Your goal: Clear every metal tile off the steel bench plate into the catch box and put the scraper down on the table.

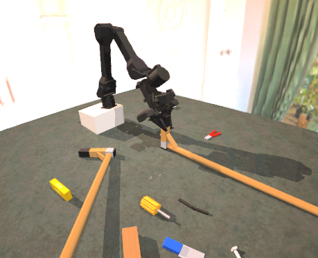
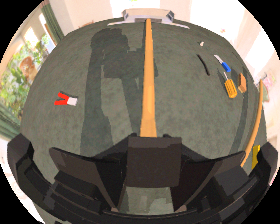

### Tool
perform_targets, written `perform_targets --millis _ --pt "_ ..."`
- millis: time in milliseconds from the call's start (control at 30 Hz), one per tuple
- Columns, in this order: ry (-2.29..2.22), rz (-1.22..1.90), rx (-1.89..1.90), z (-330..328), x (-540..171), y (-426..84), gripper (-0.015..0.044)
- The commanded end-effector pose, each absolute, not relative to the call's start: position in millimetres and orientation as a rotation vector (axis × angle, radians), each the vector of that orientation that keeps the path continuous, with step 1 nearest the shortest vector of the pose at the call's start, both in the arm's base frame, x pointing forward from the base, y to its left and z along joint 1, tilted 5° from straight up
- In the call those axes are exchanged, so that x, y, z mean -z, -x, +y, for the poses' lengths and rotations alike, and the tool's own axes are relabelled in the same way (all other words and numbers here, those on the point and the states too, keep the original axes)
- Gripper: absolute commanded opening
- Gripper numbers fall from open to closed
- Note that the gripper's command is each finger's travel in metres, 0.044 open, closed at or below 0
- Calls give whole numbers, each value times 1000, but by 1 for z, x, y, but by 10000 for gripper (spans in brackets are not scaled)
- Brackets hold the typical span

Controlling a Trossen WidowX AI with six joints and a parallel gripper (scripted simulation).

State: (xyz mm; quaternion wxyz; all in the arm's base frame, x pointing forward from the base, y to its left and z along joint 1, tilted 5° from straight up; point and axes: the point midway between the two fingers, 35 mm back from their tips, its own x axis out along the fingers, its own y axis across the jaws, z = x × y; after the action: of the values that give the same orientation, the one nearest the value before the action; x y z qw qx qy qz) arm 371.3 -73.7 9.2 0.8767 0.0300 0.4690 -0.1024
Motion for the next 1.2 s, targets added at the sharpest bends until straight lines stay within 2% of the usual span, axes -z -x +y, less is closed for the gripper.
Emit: perform_targets --millis 0,533,1167 --pt "-64 950 220 -73 -17 -368 0" --pt "-63 950 219 -69 -13 -342 0" --pt "-62 971 214 -68 -7 -341 0"
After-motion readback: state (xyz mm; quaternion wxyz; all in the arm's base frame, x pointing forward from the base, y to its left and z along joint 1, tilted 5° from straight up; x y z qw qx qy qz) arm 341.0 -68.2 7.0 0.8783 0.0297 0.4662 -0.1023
